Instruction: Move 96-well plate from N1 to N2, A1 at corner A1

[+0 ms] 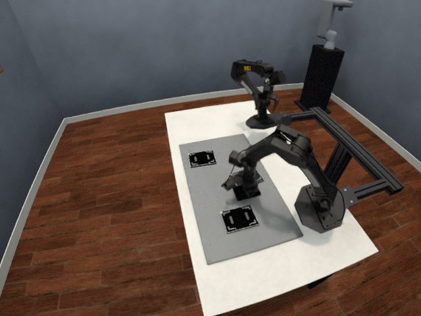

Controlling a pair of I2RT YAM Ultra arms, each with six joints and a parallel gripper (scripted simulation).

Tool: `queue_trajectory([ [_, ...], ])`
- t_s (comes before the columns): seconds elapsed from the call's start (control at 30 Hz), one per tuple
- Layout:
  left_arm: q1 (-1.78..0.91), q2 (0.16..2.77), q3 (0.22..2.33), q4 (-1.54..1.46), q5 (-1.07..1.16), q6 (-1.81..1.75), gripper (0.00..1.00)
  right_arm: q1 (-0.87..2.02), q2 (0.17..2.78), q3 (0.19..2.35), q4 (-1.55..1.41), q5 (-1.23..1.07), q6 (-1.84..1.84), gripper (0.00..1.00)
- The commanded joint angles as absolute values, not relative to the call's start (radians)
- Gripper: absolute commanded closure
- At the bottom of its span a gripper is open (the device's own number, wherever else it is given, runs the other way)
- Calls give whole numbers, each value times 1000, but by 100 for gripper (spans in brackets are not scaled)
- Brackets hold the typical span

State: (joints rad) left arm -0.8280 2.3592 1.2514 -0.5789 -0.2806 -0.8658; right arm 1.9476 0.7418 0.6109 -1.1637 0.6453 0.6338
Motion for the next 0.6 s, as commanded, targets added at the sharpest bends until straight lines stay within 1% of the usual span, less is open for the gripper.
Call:
queue_trajectory([
  [0.0, -914, 2427, 1353, -643, -266, -1015, 22, 1975, 724, 639, -1231, 671, 691, 0],
  [0.07, -914, 2427, 1353, -643, -266, -1015, 22, 1975, 724, 639, -1231, 671, 691, 0],
  [0.17, -999, 2511, 1468, -696, -265, -1083, 22, 1984, 725, 641, -1240, 674, 704, 0],
  [0.4, -1088, 2626, 1643, -768, -256, -1152, 22, 1988, 726, 642, -1243, 675, 709, 0],
  [0.57, -1104, 2658, 1696, -773, -256, -1152, 22, 1984, 736, 631, -1245, 676, 711, 0],
])
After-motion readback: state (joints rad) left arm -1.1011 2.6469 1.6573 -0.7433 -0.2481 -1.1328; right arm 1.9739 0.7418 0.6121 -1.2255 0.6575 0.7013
